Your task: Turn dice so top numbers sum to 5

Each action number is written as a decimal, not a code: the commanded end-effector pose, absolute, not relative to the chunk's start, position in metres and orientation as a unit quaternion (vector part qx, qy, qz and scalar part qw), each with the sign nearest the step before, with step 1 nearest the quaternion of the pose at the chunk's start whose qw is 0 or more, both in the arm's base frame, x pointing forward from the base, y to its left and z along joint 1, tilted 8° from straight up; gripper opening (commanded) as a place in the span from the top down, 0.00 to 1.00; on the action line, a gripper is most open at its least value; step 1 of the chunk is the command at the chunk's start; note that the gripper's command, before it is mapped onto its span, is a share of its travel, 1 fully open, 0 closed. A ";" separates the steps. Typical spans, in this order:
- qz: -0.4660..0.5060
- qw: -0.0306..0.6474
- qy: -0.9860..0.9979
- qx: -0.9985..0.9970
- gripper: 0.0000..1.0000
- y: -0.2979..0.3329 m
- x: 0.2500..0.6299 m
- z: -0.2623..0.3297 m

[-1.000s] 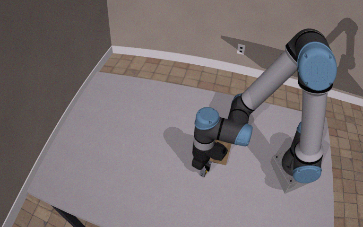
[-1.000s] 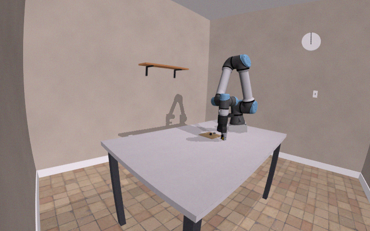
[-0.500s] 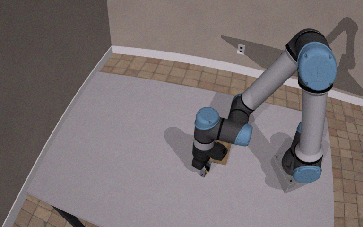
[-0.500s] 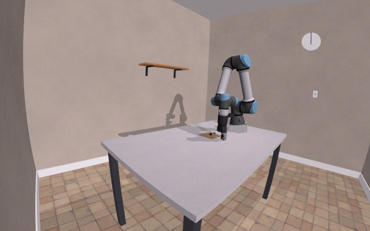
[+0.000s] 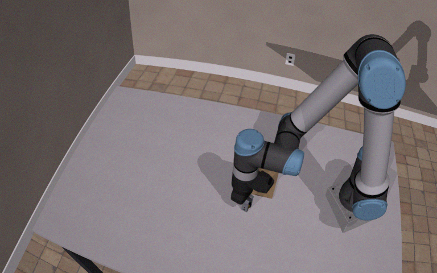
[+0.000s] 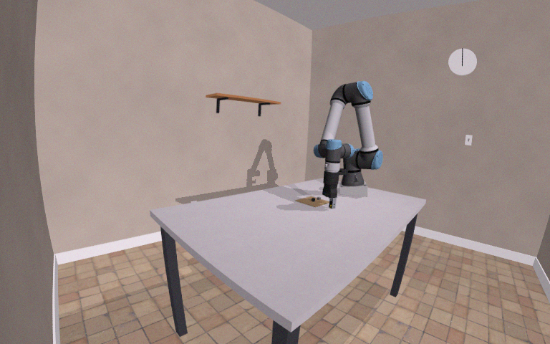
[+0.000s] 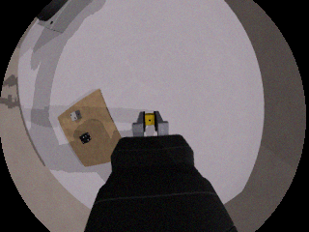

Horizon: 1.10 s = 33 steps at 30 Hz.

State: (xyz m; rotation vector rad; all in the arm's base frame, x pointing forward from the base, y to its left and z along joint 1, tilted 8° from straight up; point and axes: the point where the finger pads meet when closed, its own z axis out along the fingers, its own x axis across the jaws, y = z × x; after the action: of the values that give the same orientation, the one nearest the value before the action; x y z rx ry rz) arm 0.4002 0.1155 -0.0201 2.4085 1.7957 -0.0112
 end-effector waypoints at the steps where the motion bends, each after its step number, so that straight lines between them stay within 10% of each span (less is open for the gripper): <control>1: -0.003 0.069 0.596 0.800 0.66 0.116 0.401 -0.020; 33: -0.003 0.069 0.596 0.800 0.66 0.117 0.399 -0.003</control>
State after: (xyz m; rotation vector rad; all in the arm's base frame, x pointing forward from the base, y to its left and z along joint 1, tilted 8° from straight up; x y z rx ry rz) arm 0.3991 0.1169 -0.0079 2.4086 1.7958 -0.0116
